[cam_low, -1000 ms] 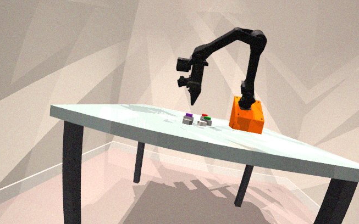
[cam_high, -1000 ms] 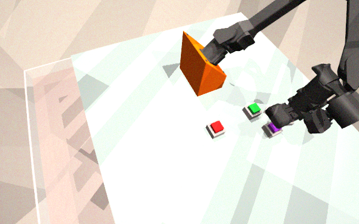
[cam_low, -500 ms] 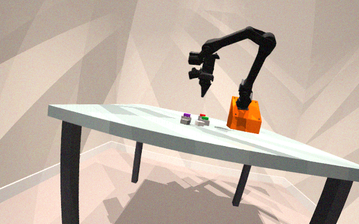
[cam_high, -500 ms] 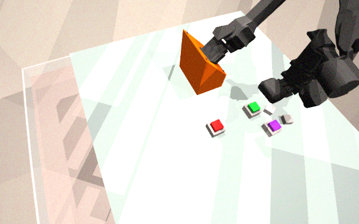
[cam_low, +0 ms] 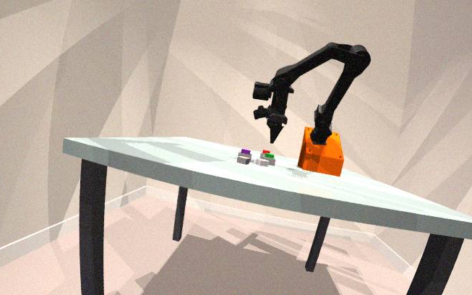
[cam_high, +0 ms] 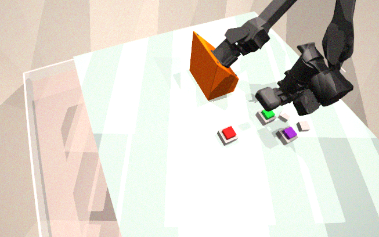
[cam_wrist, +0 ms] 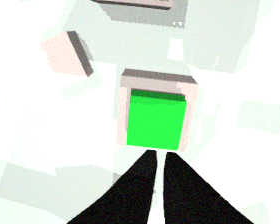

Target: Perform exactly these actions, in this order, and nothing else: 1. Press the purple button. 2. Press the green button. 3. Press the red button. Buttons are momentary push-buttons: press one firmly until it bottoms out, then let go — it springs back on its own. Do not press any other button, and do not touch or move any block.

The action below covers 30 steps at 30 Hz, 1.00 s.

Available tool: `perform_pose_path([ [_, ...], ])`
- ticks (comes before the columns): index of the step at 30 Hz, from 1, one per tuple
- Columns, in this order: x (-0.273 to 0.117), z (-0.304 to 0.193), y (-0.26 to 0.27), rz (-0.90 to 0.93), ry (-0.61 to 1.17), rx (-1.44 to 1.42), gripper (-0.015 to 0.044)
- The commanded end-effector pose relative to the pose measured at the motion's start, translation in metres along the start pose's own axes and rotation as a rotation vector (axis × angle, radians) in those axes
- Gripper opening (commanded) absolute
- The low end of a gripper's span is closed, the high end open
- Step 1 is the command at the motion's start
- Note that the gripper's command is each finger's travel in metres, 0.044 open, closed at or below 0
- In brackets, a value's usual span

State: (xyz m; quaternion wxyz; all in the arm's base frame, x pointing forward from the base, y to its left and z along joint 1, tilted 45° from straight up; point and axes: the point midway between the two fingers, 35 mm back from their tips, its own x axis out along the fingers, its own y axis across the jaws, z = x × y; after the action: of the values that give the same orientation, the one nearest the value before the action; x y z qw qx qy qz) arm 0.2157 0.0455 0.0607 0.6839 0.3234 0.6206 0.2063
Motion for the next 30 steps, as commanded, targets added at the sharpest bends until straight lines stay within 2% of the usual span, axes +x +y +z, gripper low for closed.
perform_pose_path([
  [1,0.015,-0.002,0.001,0.008,-0.002,0.007,0.0020],
  [30,0.048,-0.003,0.001,0.010,-0.002,0.007,0.0020],
])
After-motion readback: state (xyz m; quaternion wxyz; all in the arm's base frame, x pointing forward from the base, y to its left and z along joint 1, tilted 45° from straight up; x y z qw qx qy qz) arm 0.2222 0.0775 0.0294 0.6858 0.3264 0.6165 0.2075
